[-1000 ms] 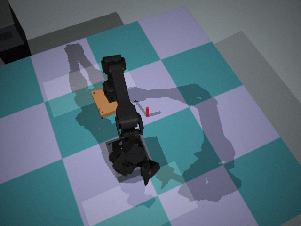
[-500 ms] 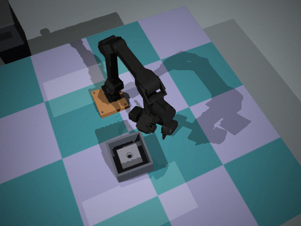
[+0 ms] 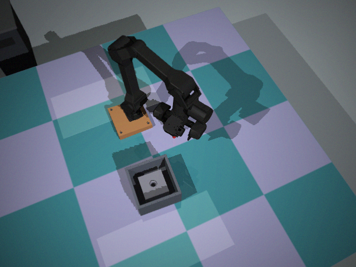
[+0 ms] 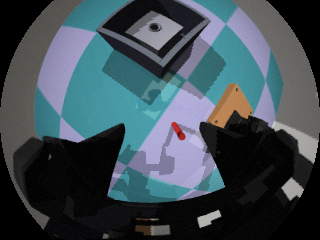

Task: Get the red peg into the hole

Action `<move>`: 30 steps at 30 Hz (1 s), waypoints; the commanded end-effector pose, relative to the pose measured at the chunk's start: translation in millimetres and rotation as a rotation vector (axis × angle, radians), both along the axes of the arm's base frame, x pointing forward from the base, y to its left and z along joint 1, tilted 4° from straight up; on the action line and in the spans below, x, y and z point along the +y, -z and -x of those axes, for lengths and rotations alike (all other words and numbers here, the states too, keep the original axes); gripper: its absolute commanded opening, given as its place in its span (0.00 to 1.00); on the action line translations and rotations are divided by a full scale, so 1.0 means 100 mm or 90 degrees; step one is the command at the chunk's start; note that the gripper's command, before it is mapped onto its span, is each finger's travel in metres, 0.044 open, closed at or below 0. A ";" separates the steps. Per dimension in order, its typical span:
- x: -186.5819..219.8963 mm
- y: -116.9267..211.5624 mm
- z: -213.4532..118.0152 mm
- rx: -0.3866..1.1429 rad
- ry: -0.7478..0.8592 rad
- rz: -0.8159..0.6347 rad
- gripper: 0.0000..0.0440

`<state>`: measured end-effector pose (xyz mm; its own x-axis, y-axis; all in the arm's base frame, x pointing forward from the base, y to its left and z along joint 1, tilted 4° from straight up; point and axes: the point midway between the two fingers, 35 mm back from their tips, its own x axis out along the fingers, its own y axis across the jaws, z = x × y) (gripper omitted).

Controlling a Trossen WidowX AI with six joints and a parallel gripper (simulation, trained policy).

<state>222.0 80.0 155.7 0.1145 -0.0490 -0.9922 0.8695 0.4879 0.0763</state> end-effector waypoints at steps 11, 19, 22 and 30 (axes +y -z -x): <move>0.18 0.63 0.29 0.023 -0.011 0.003 1.00; 0.24 1.01 0.33 0.002 -0.010 -0.013 0.98; 0.25 1.10 0.34 -0.001 -0.002 -0.019 0.94; 0.25 1.16 0.39 0.018 0.004 -0.041 0.47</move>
